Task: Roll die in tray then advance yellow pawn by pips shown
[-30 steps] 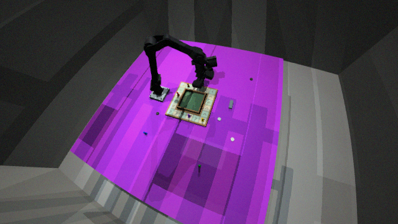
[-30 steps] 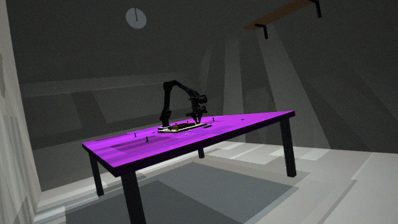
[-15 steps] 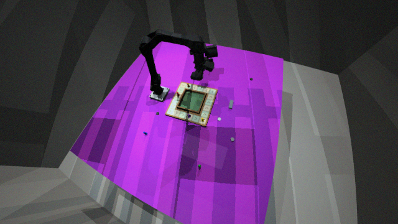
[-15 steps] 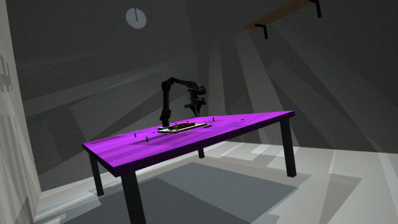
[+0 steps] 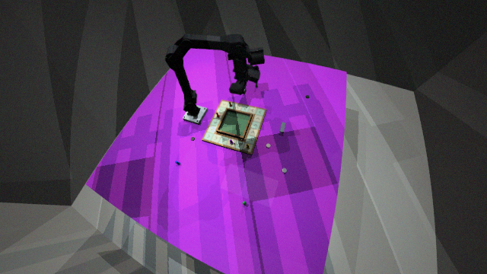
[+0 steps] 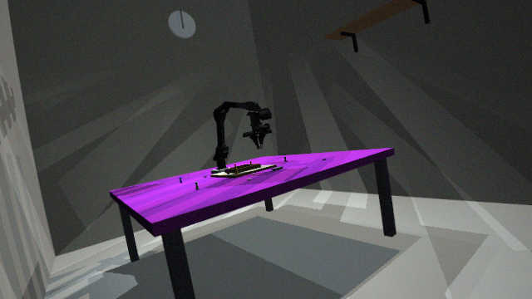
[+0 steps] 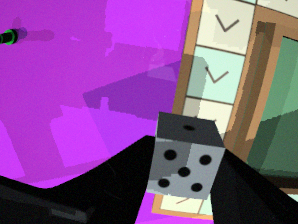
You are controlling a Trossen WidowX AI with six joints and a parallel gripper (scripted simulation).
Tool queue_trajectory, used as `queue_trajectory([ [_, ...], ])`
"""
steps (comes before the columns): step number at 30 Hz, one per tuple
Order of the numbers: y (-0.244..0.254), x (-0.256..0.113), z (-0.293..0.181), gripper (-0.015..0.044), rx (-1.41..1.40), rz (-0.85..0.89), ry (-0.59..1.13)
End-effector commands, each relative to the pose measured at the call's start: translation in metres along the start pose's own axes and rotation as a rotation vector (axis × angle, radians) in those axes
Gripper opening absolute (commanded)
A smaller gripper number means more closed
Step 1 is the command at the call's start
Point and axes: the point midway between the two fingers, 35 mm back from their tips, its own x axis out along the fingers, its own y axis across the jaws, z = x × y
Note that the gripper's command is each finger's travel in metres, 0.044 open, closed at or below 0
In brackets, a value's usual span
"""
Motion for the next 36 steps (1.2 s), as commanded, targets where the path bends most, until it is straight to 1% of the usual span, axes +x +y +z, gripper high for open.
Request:
queue_trajectory([
  [1,-0.022,0.004,0.003,0.0000,0.005,0.001,0.000],
  [12,-0.079,0.019,0.004,0.0000,0.018,-0.004,0.000],
  [24,-0.138,0.035,-0.009,0.0000,0.031,-0.009,0.001],
  [29,-0.145,0.037,-0.011,0.0000,0.033,-0.010,0.001],
  [31,-0.145,0.038,-0.011,0.0000,0.033,-0.011,-0.022],
  [36,-0.144,0.040,-0.008,0.0000,0.031,-0.017,-0.185],
])
